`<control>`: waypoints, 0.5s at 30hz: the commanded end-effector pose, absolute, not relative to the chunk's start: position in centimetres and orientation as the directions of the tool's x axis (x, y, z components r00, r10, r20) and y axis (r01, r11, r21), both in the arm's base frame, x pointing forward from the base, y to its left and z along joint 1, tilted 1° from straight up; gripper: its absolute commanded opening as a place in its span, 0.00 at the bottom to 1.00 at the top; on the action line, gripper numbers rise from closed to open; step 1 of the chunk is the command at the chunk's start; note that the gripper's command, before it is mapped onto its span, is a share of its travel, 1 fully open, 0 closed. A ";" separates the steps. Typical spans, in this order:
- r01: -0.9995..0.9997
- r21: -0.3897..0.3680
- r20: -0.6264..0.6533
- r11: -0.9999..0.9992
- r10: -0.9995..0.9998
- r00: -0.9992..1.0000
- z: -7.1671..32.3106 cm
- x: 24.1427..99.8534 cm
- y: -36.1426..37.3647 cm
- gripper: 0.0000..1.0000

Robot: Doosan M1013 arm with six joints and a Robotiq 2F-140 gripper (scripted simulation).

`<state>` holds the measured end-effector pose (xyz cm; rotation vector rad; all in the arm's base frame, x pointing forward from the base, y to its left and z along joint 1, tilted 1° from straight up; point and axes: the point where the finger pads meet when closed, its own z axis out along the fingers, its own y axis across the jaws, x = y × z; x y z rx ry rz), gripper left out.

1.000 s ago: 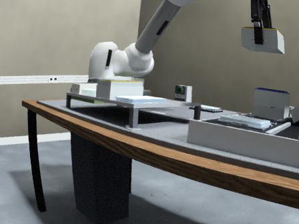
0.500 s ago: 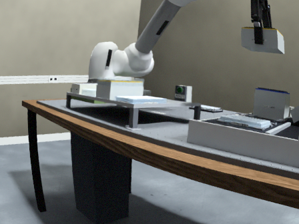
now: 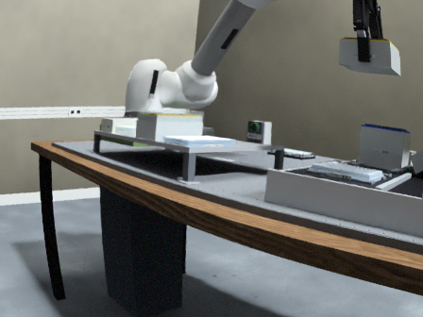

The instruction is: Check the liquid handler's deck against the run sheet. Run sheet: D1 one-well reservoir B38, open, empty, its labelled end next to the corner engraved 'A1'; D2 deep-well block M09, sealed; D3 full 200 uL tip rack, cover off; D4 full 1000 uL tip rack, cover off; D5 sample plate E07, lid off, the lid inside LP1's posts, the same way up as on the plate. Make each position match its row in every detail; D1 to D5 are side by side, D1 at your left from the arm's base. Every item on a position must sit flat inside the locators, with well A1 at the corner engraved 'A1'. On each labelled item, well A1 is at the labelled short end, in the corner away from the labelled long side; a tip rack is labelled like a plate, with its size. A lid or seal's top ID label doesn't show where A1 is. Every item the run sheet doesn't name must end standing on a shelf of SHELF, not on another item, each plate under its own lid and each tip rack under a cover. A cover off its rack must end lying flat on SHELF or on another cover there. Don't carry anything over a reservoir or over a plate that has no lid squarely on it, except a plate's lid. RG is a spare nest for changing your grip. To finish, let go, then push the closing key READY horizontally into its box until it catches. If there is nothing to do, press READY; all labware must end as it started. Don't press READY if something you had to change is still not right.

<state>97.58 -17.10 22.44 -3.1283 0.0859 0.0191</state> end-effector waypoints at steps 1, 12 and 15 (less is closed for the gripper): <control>-0.054 -0.008 -0.005 -0.999 -0.054 0.999 22.7 96.4 -17.5 0.10; -0.054 -0.008 -0.005 -0.999 -0.053 0.999 22.8 90.9 -17.3 0.10; -0.053 -0.008 -0.005 -0.999 -0.053 0.999 22.8 89.9 -17.2 0.10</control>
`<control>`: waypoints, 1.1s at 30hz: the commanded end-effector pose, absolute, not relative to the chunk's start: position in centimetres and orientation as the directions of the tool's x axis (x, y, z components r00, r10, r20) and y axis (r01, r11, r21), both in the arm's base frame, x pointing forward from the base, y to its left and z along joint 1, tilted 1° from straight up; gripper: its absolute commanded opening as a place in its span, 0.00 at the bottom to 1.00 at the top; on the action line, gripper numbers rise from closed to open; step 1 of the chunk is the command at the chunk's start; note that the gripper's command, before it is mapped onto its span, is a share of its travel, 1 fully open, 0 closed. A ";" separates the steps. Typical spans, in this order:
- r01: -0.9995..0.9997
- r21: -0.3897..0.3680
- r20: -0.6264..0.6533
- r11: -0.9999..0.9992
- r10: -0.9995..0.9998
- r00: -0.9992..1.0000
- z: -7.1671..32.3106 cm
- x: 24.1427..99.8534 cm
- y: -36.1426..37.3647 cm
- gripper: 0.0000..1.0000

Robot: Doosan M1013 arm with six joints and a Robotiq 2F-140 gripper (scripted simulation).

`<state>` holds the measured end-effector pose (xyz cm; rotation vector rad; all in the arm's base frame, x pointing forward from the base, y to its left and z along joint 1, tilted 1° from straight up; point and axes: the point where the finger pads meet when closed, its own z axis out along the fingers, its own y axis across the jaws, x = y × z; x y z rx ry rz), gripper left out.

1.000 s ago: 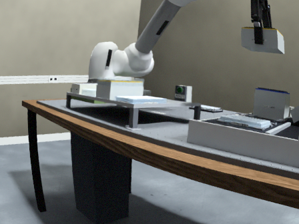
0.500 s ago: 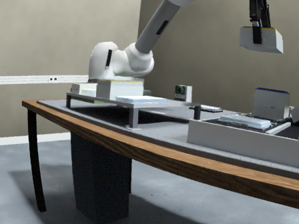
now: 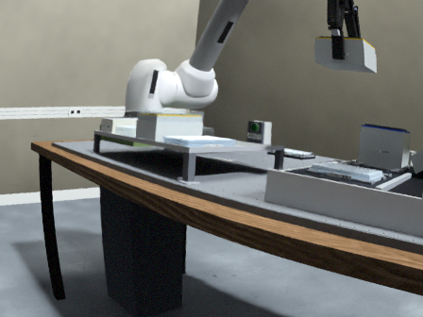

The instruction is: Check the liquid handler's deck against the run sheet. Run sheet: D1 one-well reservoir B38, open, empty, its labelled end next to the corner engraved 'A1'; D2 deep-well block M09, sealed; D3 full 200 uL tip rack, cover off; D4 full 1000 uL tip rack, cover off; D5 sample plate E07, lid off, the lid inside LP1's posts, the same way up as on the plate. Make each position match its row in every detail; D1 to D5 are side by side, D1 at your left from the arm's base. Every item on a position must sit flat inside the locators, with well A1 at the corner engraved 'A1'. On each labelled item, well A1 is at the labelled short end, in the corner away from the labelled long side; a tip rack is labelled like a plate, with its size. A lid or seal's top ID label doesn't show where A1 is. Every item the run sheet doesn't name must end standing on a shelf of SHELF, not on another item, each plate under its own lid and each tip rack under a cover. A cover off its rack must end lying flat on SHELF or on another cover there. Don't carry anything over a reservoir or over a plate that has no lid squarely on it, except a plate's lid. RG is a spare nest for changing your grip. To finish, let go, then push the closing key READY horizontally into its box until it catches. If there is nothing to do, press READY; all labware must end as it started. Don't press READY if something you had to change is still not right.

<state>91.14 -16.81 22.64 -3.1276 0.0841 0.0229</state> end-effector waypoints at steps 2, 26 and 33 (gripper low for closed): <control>-0.055 -0.008 -0.005 -0.998 -0.055 0.998 22.8 89.4 -17.2 0.10; -0.055 -0.008 -0.005 -0.998 -0.055 0.998 22.8 81.5 -16.7 0.10; -0.055 -0.009 -0.006 -0.998 -0.055 0.998 22.7 81.6 -16.7 0.10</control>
